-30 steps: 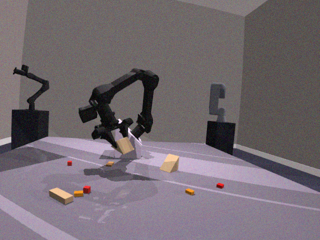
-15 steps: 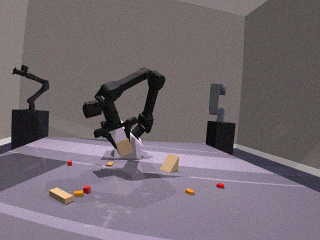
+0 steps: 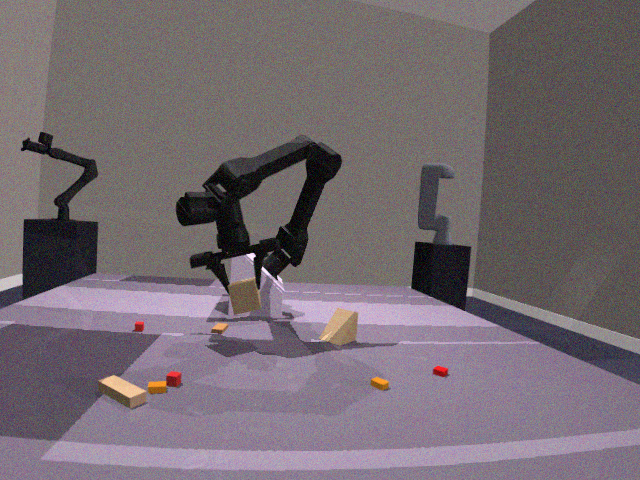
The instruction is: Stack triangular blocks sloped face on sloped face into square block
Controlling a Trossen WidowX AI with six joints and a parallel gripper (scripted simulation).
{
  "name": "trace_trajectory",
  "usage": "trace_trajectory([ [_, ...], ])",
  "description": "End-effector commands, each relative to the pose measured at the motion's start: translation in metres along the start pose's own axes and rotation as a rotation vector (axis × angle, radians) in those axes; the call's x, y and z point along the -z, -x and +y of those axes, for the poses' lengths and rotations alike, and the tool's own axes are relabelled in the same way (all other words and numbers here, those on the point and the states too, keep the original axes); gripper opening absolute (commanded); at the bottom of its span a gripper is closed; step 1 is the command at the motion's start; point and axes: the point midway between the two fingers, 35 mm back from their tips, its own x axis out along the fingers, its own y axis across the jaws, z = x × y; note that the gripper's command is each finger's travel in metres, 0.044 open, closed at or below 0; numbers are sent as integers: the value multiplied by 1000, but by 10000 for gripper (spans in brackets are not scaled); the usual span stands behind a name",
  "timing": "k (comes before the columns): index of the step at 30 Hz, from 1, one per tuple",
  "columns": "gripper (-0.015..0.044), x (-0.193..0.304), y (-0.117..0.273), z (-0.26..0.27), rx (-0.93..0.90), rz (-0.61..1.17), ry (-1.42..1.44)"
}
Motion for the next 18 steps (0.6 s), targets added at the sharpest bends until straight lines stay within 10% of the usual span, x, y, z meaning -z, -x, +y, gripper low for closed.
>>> trace_trajectory([
  [1, 0, 1, 2, -1, -47, -8, -86],
  [18, 0, 10, 8, -5, -250, 31, -500],
])
